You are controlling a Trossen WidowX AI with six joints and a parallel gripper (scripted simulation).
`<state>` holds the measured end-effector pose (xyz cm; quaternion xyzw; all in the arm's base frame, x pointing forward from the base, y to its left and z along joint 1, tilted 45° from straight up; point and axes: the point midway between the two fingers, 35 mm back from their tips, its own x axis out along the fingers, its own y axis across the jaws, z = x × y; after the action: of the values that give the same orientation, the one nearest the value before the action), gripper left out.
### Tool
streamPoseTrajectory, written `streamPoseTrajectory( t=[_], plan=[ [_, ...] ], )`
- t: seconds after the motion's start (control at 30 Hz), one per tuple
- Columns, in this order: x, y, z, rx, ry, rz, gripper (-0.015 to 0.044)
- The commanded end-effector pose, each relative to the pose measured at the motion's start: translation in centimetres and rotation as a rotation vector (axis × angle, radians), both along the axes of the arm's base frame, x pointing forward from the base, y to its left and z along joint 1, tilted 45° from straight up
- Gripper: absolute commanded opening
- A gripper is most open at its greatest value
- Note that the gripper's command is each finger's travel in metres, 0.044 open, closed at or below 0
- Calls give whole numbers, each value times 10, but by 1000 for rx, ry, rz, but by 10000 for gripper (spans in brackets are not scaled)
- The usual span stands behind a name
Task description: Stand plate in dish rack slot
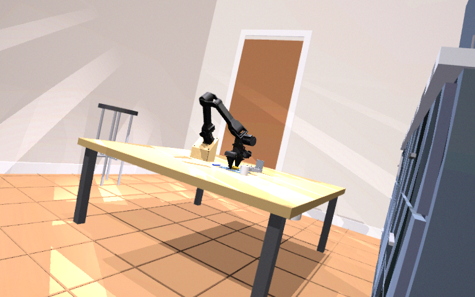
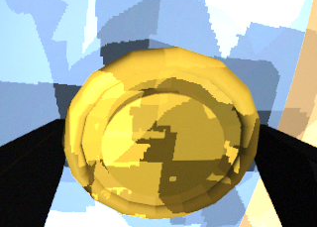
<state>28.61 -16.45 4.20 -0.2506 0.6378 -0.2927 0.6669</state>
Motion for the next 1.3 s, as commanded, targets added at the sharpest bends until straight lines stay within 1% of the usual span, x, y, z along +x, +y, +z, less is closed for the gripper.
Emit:
streamPoseTrajectory(
  t=[0.0,0.13,0.23,0.53,0.57,1.27],
  plan=[
    [0,0,-1,4,4,3,352],
    [0,0,-1,4,4,3,325],
    [1,3,1,6,4,4,246],
    [12,39,29,25,-2,4,10],
    [13,43,33,26,-2,4,0],
    [14,121,102,17,5,3,0]
  ],
)
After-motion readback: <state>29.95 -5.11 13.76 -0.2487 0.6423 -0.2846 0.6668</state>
